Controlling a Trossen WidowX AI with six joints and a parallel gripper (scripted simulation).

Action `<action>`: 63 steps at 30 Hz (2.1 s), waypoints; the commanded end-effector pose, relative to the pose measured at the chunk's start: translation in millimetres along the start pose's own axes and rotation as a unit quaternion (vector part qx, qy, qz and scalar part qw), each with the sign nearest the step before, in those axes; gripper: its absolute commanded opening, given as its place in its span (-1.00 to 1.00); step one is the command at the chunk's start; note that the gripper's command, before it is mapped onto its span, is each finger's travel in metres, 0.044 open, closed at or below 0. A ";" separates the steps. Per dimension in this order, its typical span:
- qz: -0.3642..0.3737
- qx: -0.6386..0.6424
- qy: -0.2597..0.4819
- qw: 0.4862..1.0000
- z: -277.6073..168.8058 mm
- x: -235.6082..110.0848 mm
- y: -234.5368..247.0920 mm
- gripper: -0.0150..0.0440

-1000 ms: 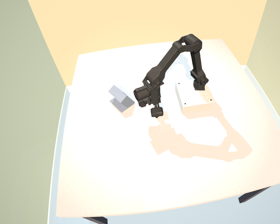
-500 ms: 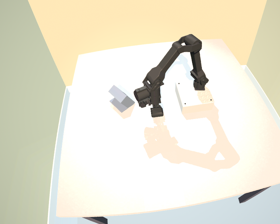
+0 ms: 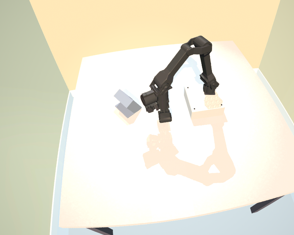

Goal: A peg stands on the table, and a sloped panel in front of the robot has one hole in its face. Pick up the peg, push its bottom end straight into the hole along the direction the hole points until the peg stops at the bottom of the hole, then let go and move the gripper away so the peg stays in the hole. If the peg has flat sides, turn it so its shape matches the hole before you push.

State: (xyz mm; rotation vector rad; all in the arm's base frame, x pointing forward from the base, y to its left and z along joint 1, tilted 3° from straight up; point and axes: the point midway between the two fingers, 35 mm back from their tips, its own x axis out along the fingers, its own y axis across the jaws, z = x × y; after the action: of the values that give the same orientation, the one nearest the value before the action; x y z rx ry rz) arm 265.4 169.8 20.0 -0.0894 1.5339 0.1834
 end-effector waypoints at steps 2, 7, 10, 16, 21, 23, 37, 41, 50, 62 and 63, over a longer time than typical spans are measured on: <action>0.001 0.000 -0.006 1.000 3.4 -20.3 1.4 -0.49; 0.001 0.001 -0.006 1.000 2.3 -47.7 1.3 -0.49; 0.000 0.001 -0.006 1.000 1.3 -62.4 1.2 -0.49; 0.000 0.001 -0.006 1.000 -0.8 -77.5 1.8 -0.49; 0.006 -0.001 -0.007 1.000 1.1 -76.0 0.2 -0.49; 0.011 -0.002 -0.007 1.000 2.5 -74.9 -1.0 -0.49; 0.045 -0.014 -0.013 0.999 12.7 -67.3 -10.5 -0.49; 0.055 -0.017 -0.016 0.998 15.6 -65.3 -13.4 -0.49; 0.076 -0.026 -0.023 0.997 21.9 -61.1 -20.2 -0.49; 0.103 -0.037 -0.037 0.993 30.1 -56.1 -30.1 -0.49; 0.105 -0.038 -0.038 0.993 30.8 -55.7 -31.0 -0.49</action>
State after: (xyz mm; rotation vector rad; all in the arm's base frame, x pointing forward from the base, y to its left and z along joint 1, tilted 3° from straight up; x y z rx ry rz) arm 296.9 143.6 76.7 0.0101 1.4671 0.3898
